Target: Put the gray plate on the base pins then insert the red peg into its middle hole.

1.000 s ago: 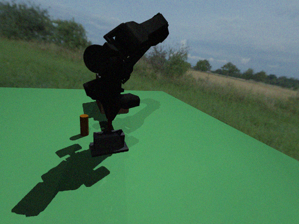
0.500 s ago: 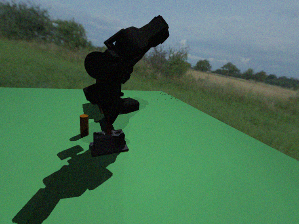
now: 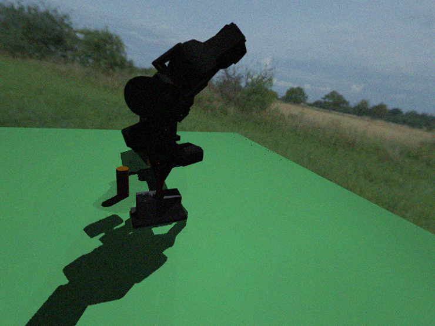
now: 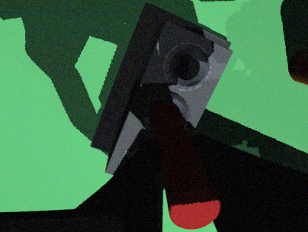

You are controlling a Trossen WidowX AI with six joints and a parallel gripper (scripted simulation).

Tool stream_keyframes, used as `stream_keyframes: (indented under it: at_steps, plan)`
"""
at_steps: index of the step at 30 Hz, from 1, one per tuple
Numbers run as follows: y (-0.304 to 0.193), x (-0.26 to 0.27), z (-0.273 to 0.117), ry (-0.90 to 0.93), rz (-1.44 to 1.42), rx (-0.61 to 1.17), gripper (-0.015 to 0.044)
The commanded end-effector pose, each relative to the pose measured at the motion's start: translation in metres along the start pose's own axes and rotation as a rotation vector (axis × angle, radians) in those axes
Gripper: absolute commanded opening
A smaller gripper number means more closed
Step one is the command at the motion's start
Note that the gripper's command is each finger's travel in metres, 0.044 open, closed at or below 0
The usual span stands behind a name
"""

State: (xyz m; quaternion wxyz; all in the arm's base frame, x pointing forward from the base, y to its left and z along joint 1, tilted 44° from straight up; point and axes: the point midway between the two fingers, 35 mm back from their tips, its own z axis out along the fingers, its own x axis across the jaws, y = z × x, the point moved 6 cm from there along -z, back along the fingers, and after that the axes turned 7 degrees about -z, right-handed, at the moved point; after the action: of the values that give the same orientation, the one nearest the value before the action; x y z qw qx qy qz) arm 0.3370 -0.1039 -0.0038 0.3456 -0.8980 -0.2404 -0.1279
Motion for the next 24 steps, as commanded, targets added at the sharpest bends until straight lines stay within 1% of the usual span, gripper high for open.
stream_keyframes:
  at_steps: [1,9,14,15,24]
  plan:
    - [-0.0004,0.0005,0.0007,0.002,0.004,0.000,0.0000]
    - [-0.0001,0.0000,0.0002,0.000,0.000,0.000,0.0000]
    - [-0.0001,0.0000,0.0002,0.000,0.000,0.000,0.0131]
    - [-0.0001,0.0000,0.0002,0.000,0.000,0.000,0.0150]
    - [-0.0001,0.0000,0.0002,0.000,0.000,0.000,0.0150]
